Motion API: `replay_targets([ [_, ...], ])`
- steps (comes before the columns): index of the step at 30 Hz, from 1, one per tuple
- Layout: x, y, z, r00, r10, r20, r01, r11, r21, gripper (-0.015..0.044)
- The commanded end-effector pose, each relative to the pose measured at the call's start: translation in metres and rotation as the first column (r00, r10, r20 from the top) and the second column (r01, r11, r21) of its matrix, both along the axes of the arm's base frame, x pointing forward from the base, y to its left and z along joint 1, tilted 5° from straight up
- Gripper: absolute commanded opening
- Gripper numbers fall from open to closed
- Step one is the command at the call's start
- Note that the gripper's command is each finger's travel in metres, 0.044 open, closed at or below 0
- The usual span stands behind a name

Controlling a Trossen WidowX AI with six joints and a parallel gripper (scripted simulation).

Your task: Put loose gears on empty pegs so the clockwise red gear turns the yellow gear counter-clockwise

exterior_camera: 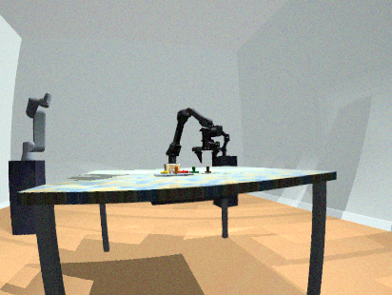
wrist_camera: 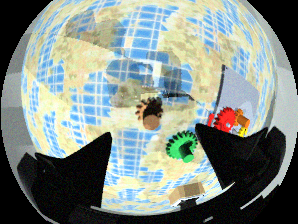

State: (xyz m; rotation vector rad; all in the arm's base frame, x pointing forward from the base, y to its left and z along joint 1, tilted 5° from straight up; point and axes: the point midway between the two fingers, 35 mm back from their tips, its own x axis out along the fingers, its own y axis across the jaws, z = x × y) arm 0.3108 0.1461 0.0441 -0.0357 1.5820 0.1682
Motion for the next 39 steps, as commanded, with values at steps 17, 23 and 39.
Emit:
replay_targets([
  [17, -0.001, 0.004, -0.032, 1.000, -0.006, -0.002, 0.006, 1.000, -0.001, 0.0440],
  [23, -0.002, 0.004, -0.034, 1.000, -0.006, -0.002, 0.006, 1.000, -0.001, 0.0440],
  [39, -0.002, 0.004, -0.034, 1.000, -0.006, -0.002, 0.006, 1.000, -0.001, 0.0059],
])
